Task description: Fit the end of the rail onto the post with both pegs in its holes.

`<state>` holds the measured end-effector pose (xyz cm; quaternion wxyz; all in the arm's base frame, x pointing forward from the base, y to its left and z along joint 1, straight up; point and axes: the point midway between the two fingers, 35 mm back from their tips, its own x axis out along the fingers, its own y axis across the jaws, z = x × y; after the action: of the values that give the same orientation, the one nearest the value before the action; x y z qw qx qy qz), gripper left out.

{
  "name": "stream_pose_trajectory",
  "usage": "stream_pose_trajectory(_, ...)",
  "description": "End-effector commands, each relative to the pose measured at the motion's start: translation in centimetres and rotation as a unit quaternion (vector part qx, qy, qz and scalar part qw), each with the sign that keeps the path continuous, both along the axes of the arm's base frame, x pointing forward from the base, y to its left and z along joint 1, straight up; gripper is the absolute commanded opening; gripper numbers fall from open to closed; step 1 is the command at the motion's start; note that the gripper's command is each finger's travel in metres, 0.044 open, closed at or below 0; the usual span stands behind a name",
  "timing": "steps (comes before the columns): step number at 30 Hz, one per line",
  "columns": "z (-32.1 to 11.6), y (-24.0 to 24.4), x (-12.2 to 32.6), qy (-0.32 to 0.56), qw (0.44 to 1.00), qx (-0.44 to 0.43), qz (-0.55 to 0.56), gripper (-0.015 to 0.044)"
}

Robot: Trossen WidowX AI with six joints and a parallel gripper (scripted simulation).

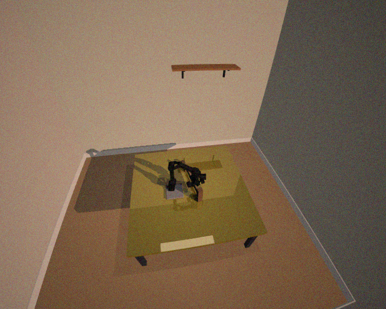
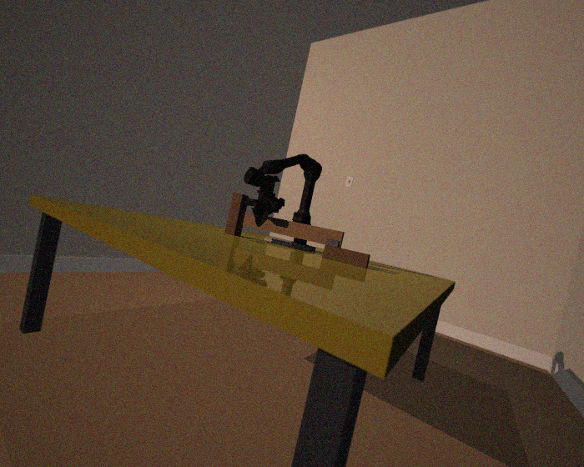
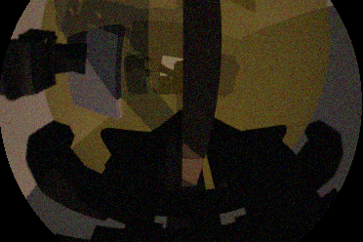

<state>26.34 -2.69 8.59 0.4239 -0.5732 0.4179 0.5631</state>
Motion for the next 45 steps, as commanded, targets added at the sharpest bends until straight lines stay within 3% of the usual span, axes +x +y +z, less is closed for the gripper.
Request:
stream_pose_trajectory(1, 0.31, -0.12, 0.09, -0.004, 1.000, 0.000, 0.000, 0.0000)
stream_pose_trajectory(45, 0.53, -0.50, 0.28, -0.004, 1.000, -0.001, 0.000, 0.0000)
